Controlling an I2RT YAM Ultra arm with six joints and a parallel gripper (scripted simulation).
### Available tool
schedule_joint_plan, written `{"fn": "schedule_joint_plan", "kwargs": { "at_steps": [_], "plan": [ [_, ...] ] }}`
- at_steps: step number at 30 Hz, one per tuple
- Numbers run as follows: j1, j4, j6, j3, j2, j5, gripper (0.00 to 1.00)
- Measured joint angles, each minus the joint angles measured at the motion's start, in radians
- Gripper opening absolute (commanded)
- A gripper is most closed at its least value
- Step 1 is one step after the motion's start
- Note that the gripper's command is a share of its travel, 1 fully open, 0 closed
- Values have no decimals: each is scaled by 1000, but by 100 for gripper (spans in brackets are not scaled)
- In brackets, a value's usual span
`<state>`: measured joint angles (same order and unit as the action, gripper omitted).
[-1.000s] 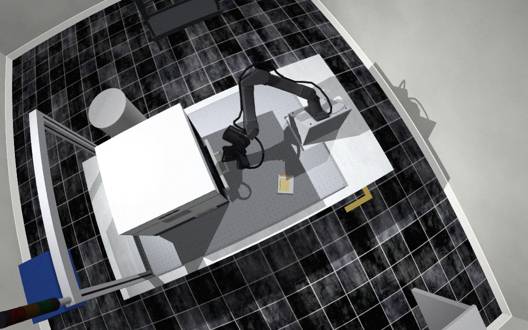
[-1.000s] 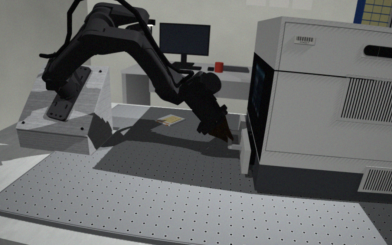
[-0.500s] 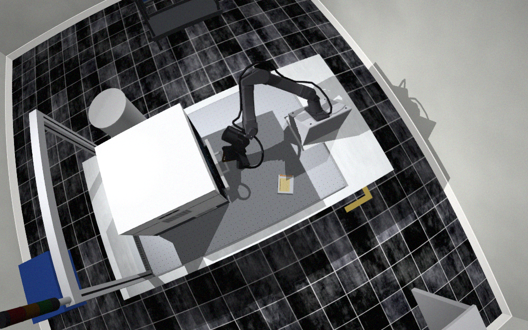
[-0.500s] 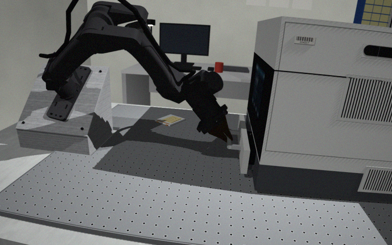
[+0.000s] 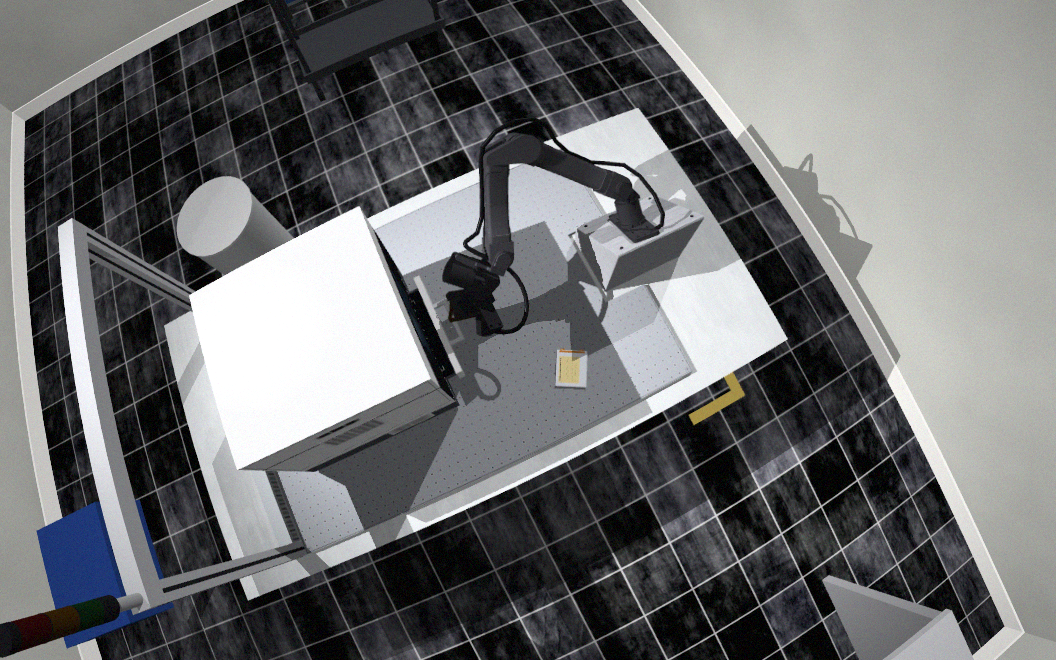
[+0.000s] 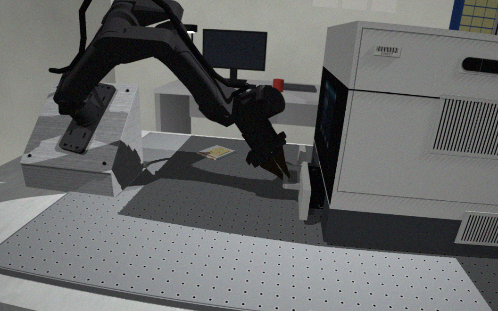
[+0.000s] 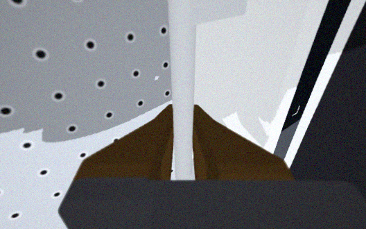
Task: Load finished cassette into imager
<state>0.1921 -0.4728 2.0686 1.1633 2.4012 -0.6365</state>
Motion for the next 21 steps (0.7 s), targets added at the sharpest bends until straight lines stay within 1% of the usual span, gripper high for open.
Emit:
{"fn": "schedule_joint_plan", "kwargs": {
  "at_steps": [9,21],
  "plan": [
    [4,-6,-9,-48,-26,-11,0],
    [6,-45,-12,-119,-54,-13,0]
  ]
}}
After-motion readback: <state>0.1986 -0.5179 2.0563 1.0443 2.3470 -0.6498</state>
